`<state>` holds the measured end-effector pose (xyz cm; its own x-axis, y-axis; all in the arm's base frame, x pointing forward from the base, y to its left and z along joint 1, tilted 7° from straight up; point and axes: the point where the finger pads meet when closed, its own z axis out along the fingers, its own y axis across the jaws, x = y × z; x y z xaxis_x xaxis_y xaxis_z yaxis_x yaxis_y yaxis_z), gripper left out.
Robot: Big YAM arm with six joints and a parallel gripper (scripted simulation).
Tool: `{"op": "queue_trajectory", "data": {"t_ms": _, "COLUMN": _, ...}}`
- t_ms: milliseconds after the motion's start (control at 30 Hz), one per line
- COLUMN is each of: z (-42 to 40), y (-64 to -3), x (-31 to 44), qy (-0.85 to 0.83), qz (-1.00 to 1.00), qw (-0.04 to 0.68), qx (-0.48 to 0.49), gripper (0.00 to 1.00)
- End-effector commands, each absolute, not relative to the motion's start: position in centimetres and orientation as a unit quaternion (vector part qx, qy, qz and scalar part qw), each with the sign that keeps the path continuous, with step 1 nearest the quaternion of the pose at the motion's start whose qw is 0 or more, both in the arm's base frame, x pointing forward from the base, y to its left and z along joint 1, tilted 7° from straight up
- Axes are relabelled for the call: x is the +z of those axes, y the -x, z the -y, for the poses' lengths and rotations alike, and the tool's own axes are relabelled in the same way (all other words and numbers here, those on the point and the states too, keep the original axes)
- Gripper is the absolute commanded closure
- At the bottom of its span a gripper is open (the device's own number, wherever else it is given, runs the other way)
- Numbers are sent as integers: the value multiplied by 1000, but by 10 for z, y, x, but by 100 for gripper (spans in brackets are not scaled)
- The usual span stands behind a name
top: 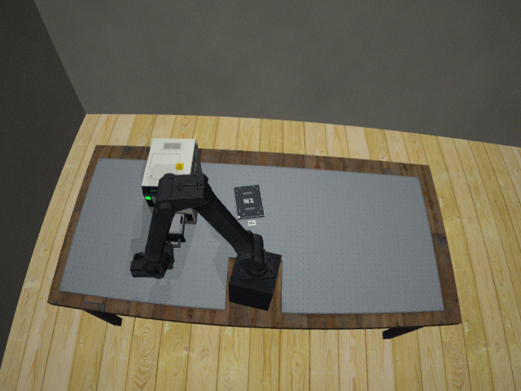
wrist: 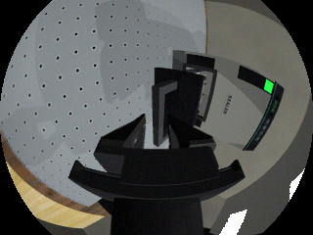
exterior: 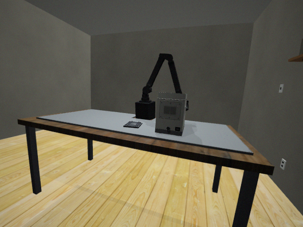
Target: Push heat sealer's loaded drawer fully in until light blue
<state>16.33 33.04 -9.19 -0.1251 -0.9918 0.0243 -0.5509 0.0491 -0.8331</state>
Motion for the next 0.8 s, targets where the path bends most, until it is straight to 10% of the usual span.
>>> {"op": "queue_trajectory", "data": {"t_ms": 0, "z": -325, "y": -169, "x": -96, "qy": 584, "qz": -659, "qw": 301, "qx": -366, "gripper": 70}}
{"op": "queue_trajectory", "data": {"t_ms": 767, "z": -325, "y": -169, "x": -96, "qy": 584, "qz": -659, "qw": 301, "qx": -366, "gripper": 82}}
